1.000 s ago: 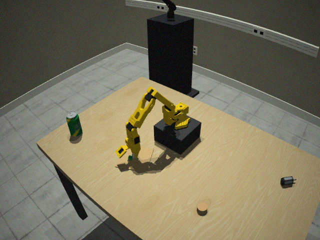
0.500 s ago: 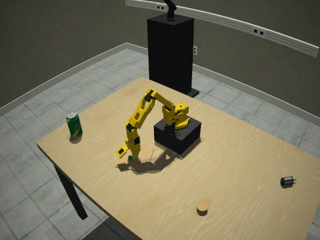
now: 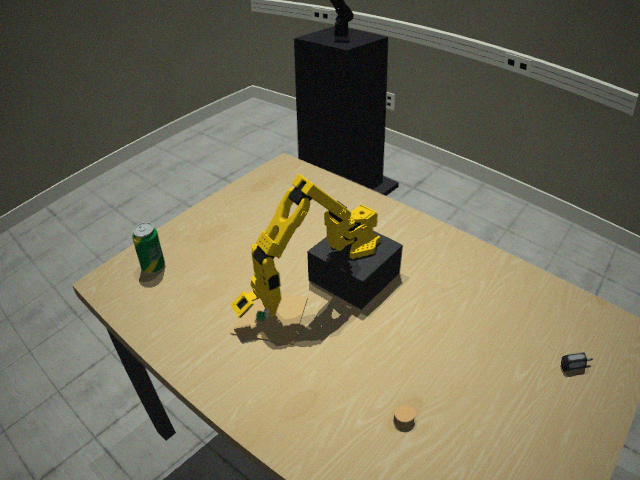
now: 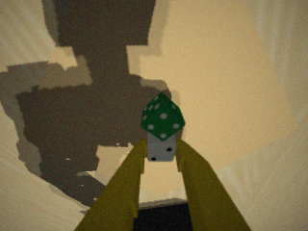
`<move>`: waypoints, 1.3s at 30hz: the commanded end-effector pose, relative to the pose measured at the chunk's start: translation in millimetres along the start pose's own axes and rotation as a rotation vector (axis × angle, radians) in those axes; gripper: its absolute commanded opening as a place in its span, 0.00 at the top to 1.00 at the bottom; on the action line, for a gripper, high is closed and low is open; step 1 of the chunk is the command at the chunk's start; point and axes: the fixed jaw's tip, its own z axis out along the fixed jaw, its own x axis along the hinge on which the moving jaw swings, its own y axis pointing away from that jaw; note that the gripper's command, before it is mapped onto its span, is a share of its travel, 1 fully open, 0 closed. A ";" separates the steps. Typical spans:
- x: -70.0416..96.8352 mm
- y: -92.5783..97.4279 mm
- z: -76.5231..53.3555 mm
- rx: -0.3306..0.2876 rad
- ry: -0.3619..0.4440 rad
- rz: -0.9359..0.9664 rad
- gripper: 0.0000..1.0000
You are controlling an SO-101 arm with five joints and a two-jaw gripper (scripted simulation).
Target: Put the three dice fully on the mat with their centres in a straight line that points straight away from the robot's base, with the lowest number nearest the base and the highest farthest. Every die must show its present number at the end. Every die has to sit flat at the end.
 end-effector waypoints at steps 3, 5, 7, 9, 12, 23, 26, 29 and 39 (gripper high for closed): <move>-1.2 -1.1 1.9 -0.001 -0.003 0.001 1.00; -1.2 -1.1 1.9 -0.001 -0.003 0.001 0.99; -1.2 -1.1 1.9 -0.001 -0.003 0.001 0.98; -1.2 -1.1 1.9 -0.001 -0.003 0.001 0.96; -1.2 -1.1 1.9 -0.001 -0.003 0.001 0.93; -1.2 -1.1 1.9 -0.001 -0.003 0.001 0.91; -1.2 -1.1 1.9 -0.001 -0.003 0.001 0.90; -1.2 -1.1 1.9 -0.001 -0.003 0.001 0.87; -1.2 -1.1 1.9 -0.001 -0.003 0.001 0.78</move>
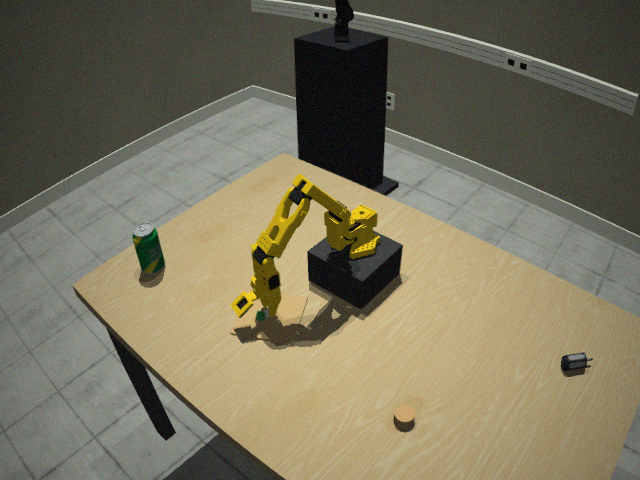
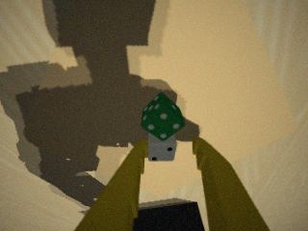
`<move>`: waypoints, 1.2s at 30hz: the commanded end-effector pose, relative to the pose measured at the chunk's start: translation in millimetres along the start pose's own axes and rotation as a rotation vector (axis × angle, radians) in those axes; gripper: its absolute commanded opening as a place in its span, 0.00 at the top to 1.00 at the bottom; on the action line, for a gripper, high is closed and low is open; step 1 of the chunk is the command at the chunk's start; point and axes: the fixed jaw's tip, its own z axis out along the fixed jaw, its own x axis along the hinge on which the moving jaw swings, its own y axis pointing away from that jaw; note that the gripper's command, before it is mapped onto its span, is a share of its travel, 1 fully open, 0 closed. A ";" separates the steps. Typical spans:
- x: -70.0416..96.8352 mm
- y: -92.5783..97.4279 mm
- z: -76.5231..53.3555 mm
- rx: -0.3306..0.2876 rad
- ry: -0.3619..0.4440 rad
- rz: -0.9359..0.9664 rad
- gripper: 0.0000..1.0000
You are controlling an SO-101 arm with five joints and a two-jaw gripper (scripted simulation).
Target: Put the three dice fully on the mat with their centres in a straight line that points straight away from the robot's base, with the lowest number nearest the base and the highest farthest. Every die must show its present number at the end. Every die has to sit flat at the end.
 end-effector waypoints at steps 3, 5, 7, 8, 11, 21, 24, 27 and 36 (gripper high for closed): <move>-1.1 -1.1 1.9 -0.001 -0.002 0.001 0.76; -1.1 -1.1 1.9 -0.001 -0.002 0.001 0.74; -1.1 -1.1 1.9 -0.001 -0.002 0.001 0.74; -1.1 -1.1 1.9 -0.001 -0.002 0.001 0.73; -1.1 -1.1 1.9 -0.001 -0.002 0.001 0.73; -2.1 -1.0 -5.4 -0.001 -0.002 0.001 0.73; -2.9 -1.0 -13.9 -0.001 -0.002 0.001 0.73; -3.4 -1.0 -24.6 -0.001 -0.002 0.001 0.73; -2.3 -1.1 -48.7 -0.001 -0.002 0.001 0.73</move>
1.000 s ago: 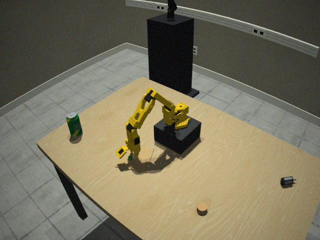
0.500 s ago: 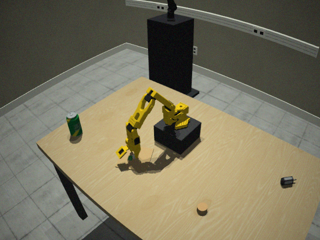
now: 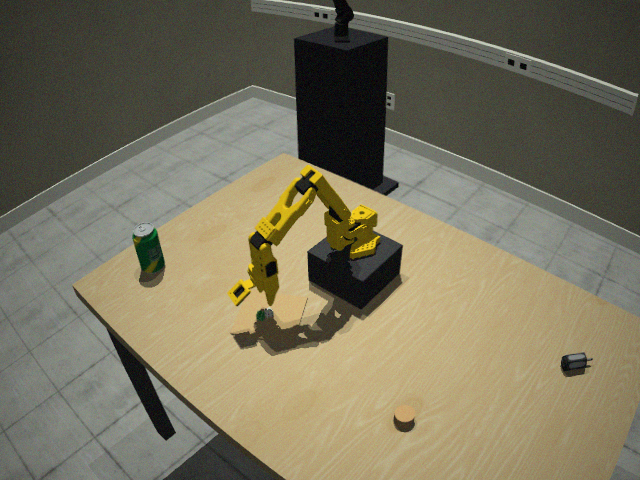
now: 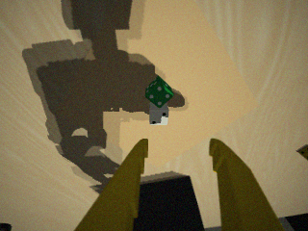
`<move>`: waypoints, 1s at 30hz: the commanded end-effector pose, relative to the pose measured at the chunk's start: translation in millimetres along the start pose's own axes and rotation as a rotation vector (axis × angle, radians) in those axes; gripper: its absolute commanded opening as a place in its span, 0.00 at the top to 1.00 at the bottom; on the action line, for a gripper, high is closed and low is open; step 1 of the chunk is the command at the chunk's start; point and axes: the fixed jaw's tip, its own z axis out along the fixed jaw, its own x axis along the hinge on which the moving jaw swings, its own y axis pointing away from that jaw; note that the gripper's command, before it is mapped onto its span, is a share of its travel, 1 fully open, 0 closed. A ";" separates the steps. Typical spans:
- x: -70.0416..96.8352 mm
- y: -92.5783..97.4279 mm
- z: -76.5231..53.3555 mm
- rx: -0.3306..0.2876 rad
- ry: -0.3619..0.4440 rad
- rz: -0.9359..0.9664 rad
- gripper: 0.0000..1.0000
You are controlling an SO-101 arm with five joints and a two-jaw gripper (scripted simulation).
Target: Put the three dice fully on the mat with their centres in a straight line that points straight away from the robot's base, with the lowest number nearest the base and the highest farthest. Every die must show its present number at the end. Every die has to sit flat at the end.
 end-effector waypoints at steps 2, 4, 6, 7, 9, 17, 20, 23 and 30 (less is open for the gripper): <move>-0.4 -1.3 -16.7 -0.002 -0.011 0.001 0.73; 0.0 -1.3 -19.8 -0.002 -0.011 0.001 0.73; 0.3 -1.3 -21.4 -0.002 -0.011 0.001 0.73; 0.4 -1.3 -21.7 -0.002 -0.011 0.001 0.73; 0.4 -1.3 -21.9 -0.002 -0.011 0.001 0.73; 0.4 -1.3 -21.9 -0.002 -0.011 0.001 0.73; 0.4 -1.3 -21.9 -0.002 -0.011 0.001 0.73; 0.4 -1.3 -21.9 -0.002 -0.011 0.001 0.73; 0.2 -1.3 -22.1 -0.002 -0.012 0.001 0.73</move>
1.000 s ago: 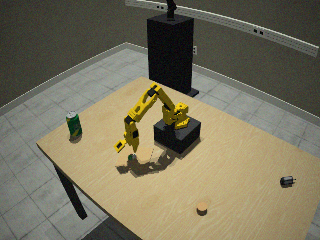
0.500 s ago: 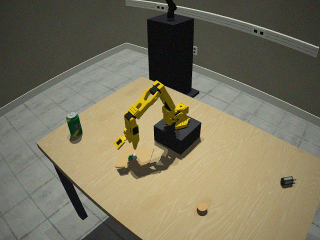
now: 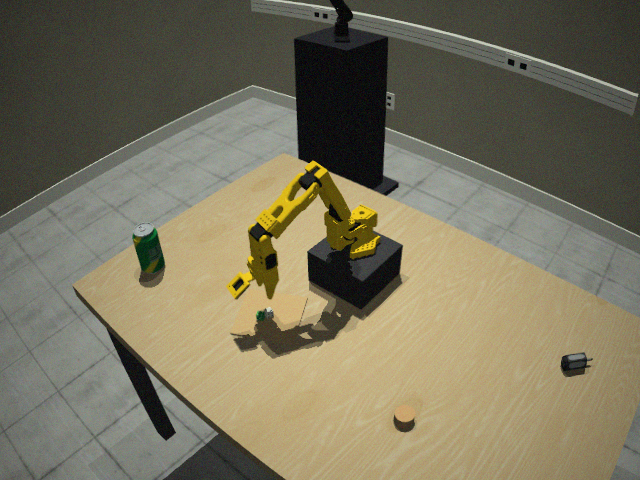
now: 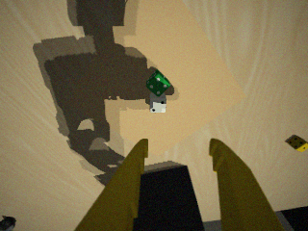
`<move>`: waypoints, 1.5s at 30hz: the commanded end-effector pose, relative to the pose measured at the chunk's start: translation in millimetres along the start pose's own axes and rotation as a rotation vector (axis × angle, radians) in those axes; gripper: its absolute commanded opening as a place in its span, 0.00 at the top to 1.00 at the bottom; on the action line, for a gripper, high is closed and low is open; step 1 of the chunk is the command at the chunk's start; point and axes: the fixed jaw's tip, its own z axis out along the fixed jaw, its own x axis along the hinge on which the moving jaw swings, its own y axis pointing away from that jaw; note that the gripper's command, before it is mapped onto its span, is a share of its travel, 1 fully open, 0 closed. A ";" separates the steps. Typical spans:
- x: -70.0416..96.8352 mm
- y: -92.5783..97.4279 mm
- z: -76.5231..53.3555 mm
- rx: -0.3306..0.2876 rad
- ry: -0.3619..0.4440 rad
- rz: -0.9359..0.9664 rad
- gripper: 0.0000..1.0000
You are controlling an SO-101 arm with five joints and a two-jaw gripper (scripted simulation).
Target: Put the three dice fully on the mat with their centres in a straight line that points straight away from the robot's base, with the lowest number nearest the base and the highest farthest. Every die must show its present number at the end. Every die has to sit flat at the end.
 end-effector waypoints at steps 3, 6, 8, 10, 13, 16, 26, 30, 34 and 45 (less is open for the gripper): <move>-3.0 -1.0 -6.1 -0.003 -0.025 0.001 0.73; -8.4 -0.6 -14.5 -0.007 -0.068 0.001 0.73; -13.5 -0.2 -23.2 -0.011 -0.111 0.001 0.74; -19.2 0.3 -34.2 -0.015 -0.165 0.001 0.74; -27.5 1.0 -53.5 -0.023 -0.256 0.001 0.74; -30.0 1.2 -60.3 -0.025 -0.287 0.001 0.74; -40.7 2.0 -107.2 -0.043 -0.495 0.001 0.75; -41.0 2.0 -109.4 -0.044 -0.505 0.001 0.75; -41.0 1.8 -109.4 -0.044 -0.505 0.001 0.75; -46.3 -36.1 -108.7 0.013 -0.506 0.057 0.75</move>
